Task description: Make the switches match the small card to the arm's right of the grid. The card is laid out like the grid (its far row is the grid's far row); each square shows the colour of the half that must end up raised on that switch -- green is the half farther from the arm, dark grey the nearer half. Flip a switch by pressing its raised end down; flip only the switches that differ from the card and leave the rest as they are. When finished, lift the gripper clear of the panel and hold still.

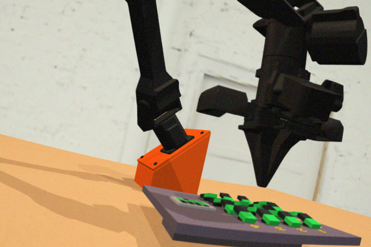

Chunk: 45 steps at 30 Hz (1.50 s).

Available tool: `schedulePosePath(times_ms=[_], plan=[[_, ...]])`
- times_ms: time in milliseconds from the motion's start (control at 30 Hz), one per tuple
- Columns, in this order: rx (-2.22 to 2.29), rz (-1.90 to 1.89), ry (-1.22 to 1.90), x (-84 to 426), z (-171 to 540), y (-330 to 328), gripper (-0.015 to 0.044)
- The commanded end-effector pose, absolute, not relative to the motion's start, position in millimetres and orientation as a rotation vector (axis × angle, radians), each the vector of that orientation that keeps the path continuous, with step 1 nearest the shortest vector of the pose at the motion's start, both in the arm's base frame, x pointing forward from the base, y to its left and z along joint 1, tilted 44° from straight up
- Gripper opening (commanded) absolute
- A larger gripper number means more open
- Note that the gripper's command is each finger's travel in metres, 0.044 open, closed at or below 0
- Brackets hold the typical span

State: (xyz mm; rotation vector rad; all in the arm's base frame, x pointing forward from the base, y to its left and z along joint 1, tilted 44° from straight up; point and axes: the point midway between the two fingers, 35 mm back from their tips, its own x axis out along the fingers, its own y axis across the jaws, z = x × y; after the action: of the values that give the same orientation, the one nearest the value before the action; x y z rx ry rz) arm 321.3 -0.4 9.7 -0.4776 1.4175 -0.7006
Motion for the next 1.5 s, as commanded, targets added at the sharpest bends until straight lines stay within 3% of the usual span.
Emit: schedulePosePath(times_ms=[0, 1467], plan=[[-0.488, -0.7, 1.42, 320.9, 3.2, -7.5, 0.0], [-0.489, -0.7, 1.42, 321.6, -7.9, -18.5, 0.0]])
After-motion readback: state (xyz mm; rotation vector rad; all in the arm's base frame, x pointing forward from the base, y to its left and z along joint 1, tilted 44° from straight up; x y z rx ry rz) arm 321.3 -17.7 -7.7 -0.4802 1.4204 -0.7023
